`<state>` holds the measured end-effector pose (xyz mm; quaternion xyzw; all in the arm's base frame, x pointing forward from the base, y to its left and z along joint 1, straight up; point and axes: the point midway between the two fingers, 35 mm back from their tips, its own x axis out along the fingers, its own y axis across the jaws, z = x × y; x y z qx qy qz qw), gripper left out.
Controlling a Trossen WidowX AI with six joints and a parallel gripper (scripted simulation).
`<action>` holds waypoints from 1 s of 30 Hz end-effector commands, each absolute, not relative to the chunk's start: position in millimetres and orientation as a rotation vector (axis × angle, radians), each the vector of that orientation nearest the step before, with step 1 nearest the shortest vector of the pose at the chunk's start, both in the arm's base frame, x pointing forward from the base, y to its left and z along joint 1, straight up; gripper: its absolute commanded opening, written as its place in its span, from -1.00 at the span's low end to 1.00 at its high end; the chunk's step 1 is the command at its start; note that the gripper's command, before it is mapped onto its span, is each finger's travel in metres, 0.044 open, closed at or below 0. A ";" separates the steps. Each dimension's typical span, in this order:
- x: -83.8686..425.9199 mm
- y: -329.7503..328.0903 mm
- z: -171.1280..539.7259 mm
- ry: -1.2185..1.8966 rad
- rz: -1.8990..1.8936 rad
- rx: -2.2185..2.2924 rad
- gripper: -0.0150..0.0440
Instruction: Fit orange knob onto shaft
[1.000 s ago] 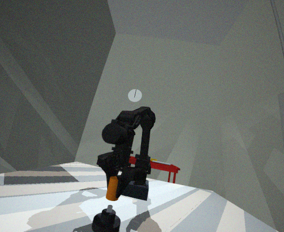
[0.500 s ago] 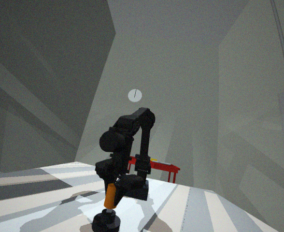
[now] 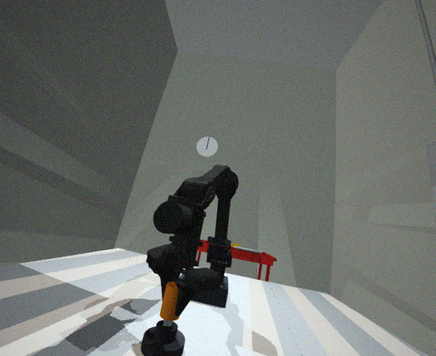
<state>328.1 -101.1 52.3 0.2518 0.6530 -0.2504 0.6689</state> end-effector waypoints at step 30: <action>328.6 -101.5 42.4 1.475 -0.546 0.548 -0.49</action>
